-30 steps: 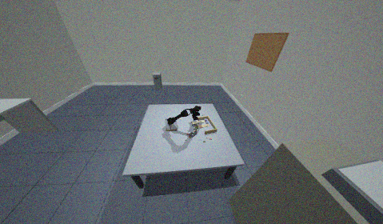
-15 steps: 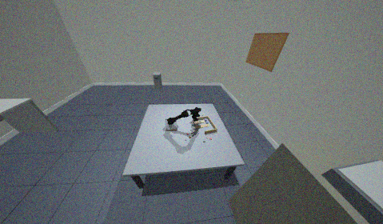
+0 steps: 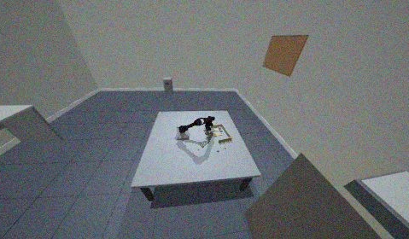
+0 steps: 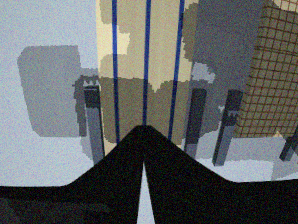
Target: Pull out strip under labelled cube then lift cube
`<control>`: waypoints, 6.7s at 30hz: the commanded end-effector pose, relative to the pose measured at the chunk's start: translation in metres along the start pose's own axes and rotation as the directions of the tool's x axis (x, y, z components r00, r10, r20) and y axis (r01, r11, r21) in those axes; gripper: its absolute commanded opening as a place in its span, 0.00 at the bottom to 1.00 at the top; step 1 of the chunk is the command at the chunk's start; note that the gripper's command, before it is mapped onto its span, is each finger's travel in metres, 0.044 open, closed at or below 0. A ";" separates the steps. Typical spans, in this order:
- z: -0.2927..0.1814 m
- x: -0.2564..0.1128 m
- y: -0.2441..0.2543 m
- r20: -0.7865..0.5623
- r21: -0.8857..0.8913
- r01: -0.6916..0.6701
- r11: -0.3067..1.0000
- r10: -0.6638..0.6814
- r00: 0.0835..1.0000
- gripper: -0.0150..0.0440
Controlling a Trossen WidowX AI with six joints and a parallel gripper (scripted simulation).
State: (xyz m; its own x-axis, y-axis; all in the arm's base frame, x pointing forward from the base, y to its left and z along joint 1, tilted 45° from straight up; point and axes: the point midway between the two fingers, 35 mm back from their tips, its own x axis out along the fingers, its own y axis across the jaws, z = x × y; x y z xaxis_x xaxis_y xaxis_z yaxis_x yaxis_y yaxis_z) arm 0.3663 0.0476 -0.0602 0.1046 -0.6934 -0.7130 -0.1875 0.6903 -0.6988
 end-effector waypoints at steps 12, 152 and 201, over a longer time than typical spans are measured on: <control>-0.002 0.017 -0.001 -0.002 -0.004 0.008 1.000 -0.008 1.000 0.25; -0.146 0.023 0.000 -0.007 -0.009 0.007 1.000 -0.008 1.000 0.25; -0.187 0.023 0.000 -0.009 -0.010 0.007 1.000 -0.007 1.000 0.25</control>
State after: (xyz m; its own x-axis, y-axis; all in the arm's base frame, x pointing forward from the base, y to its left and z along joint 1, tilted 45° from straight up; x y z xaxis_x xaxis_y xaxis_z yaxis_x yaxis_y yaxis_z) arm 0.1942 -0.0023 -0.0637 0.1224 -0.6955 -0.7080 -0.1870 0.6844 -0.7047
